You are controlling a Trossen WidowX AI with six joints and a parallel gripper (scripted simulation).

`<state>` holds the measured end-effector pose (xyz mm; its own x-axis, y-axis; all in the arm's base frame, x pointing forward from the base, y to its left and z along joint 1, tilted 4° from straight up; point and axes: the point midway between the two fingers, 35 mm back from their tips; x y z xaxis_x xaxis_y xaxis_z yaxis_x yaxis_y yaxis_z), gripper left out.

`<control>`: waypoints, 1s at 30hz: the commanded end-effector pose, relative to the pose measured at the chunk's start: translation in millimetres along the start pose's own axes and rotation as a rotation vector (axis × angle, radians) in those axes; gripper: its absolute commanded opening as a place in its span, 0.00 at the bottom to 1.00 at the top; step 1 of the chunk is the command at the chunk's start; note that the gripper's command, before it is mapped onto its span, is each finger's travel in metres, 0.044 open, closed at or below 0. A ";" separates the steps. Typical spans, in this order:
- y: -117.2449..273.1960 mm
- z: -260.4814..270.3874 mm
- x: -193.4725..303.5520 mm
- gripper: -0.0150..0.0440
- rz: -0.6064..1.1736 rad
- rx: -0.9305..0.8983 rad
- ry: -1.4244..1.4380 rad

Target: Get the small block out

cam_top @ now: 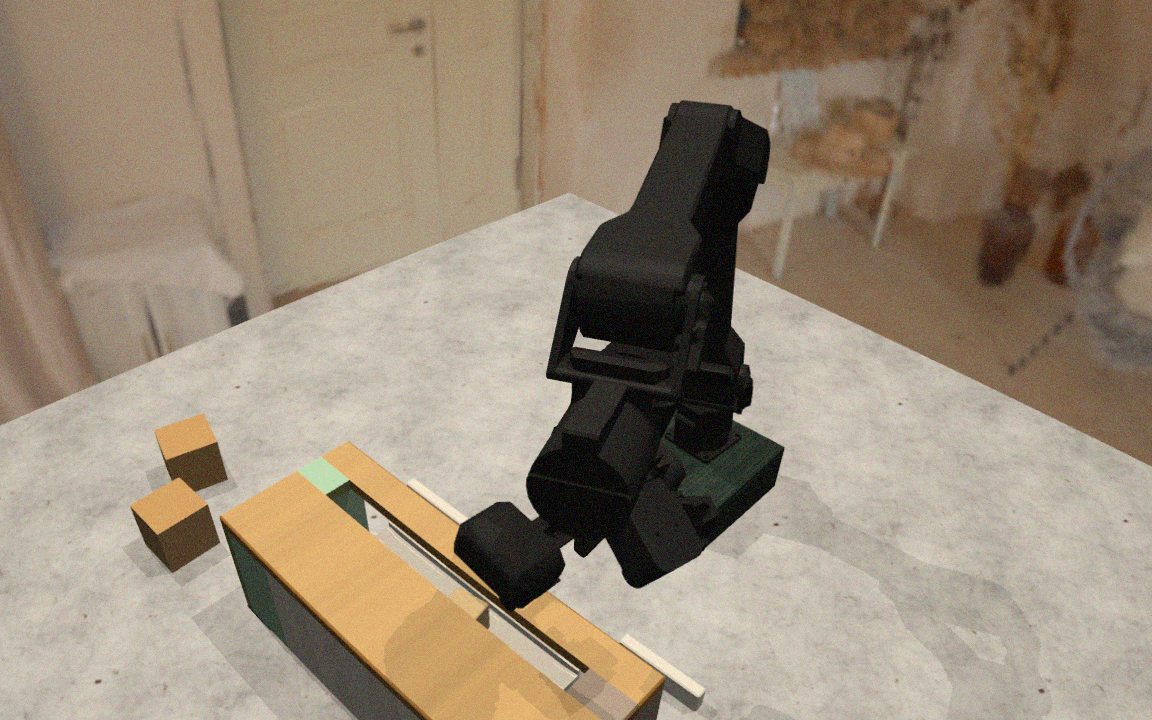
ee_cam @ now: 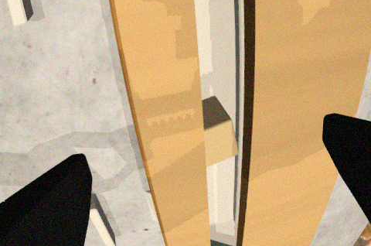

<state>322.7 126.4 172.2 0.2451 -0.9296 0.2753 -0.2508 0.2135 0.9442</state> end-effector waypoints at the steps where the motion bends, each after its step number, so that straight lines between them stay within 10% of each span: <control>1: -21.1 17.0 16.1 0.93 0.107 -0.180 0.018; 30: -56.8 23.1 9.2 0.93 0.107 -0.180 0.018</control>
<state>318.8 100.6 123.8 0.2378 -0.8972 0.3722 -0.1108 0.3557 0.9280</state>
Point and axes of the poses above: the point midway between the two fingers, 35 mm back from their tips, its own y axis back along the fingers, its own z axis across the jaws, x = y × z, and after that the axes turned 9 degrees about y, right-handed
